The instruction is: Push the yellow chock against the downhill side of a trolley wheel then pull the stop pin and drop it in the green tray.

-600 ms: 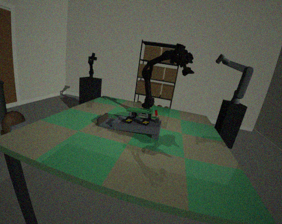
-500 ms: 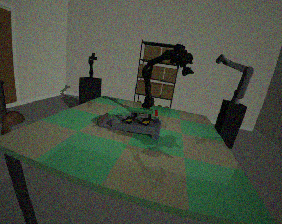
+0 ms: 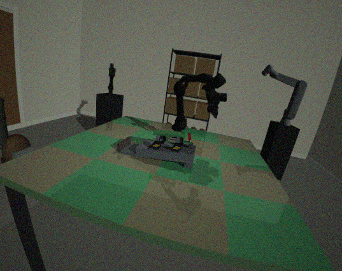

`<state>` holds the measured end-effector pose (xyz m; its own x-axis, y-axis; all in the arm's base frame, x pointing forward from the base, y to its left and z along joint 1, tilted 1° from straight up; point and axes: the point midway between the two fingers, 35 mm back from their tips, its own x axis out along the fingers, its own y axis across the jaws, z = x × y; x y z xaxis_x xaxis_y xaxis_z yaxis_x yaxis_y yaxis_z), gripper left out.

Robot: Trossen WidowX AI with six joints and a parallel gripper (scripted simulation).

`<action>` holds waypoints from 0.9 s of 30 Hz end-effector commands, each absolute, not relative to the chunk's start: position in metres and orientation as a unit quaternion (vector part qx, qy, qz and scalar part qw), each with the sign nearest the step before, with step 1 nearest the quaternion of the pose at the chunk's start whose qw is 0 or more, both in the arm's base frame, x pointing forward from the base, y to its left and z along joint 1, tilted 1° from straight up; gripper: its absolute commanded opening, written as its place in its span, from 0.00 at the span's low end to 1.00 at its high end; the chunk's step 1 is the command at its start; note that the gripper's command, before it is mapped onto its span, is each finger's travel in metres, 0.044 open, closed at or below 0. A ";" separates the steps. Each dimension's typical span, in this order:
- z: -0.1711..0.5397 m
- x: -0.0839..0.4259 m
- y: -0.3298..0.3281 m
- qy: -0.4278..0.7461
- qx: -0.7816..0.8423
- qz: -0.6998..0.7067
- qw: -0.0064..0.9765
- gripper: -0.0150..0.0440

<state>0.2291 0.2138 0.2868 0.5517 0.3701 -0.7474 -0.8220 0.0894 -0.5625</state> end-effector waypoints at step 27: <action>0.117 0.170 0.124 0.482 -0.505 0.500 0.512 0.58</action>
